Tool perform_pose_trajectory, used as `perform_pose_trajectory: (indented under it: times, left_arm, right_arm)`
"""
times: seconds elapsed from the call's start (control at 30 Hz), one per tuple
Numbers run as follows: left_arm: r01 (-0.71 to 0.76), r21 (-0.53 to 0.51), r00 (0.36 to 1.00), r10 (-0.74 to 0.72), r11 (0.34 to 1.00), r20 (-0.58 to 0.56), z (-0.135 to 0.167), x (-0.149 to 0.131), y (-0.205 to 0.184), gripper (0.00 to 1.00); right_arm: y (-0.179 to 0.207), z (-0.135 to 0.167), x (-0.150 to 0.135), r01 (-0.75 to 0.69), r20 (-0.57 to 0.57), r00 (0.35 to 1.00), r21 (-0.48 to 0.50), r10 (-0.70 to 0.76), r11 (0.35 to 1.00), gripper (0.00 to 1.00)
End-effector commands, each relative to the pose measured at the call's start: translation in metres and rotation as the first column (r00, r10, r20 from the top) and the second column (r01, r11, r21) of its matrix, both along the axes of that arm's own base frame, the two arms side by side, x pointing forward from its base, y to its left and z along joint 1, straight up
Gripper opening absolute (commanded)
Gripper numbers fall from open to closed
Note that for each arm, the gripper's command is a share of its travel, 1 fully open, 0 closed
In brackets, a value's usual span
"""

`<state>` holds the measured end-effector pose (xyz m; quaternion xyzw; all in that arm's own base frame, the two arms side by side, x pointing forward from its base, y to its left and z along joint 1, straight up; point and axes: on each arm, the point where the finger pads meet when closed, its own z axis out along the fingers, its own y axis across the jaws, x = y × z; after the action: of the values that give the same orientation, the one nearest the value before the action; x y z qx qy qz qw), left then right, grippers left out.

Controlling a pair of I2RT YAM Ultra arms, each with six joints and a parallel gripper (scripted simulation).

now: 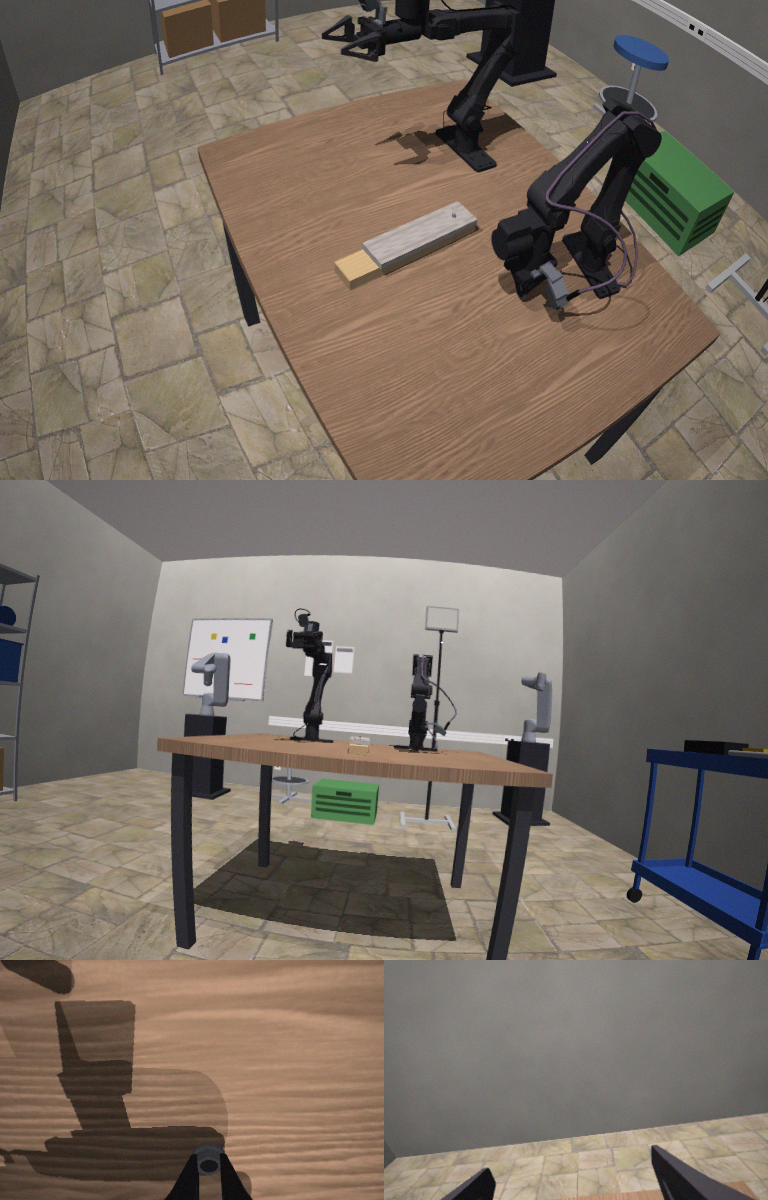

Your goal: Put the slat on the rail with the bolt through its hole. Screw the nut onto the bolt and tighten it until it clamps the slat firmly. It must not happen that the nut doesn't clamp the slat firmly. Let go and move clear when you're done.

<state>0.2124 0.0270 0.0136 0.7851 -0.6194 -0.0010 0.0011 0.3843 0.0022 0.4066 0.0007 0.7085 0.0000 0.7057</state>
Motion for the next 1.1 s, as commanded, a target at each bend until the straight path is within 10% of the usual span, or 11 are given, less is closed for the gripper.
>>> perform_pose_trajectory:
  times: [0.0,1.07]
  left_arm:
    - [-0.002,0.004,1.000,0.002,1.000,0.029,0.017,0.009,0.002,0.12]
    - [-0.005,0.003,1.000,0.005,1.000,0.018,0.054,0.008,0.003,0.12]
  right_arm:
    - [-0.001,0.005,-0.004,-0.001,0.016,1.000,-0.001,0.001,1.000,1.00]
    - [-0.001,0.005,-0.004,-0.001,0.016,1.000,-0.001,0.001,1.000,1.00]
